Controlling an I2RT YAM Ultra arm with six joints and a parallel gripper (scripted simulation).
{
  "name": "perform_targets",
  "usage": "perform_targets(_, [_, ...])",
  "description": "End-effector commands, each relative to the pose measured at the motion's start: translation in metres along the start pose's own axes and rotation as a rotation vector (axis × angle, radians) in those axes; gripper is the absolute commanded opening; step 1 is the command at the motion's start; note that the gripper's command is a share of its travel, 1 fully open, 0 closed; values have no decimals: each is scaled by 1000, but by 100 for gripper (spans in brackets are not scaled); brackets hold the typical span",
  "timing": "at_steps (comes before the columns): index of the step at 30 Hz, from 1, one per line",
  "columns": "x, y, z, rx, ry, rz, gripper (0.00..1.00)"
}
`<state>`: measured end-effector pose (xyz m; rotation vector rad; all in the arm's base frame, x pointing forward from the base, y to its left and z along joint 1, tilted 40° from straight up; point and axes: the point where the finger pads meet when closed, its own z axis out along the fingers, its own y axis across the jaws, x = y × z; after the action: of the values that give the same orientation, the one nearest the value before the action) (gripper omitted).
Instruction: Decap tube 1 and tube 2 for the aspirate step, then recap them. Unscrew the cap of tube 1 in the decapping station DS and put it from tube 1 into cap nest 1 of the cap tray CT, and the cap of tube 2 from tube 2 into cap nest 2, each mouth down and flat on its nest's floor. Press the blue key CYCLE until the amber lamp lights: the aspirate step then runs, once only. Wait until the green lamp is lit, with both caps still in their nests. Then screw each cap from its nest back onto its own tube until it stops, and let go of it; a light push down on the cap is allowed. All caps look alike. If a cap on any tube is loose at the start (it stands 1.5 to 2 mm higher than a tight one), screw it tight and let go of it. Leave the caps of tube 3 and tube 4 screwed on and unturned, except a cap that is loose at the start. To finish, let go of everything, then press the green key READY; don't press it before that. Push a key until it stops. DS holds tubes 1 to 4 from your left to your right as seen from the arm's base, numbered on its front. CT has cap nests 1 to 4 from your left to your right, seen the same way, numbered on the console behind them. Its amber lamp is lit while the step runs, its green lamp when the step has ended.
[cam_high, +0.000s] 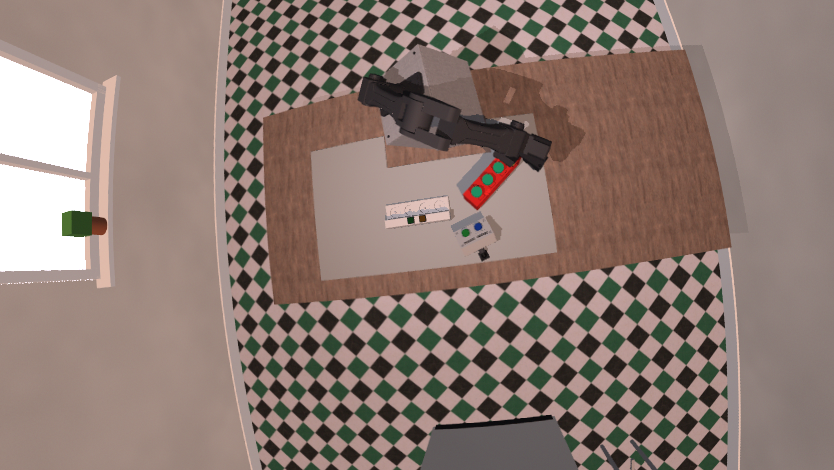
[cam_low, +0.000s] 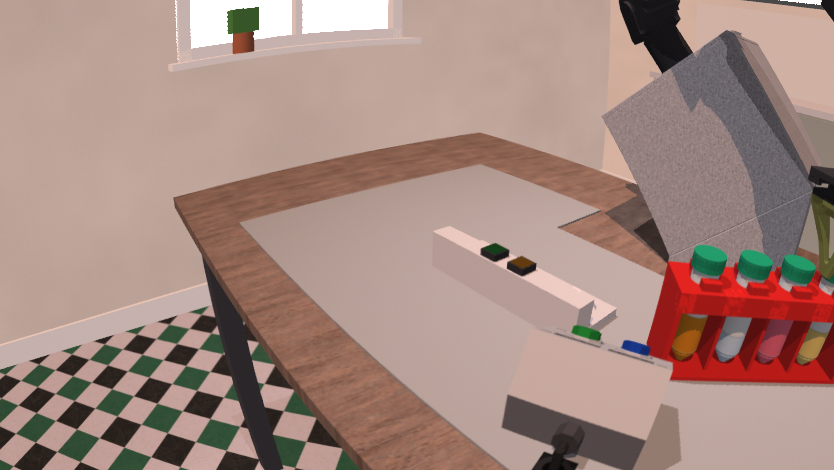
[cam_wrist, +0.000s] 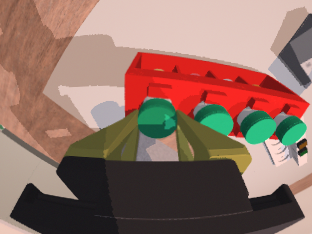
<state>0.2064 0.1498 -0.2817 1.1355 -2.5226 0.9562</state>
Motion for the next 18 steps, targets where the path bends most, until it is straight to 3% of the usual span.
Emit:
perform_targets(1, [-4, -1, -4, 6, -13, -168, 0])
perform_targets(16, [-4, -1, -5, 11, -10, -918, 0])
perform_targets(18, [-4, -1, -5, 11, -10, -918, 0])
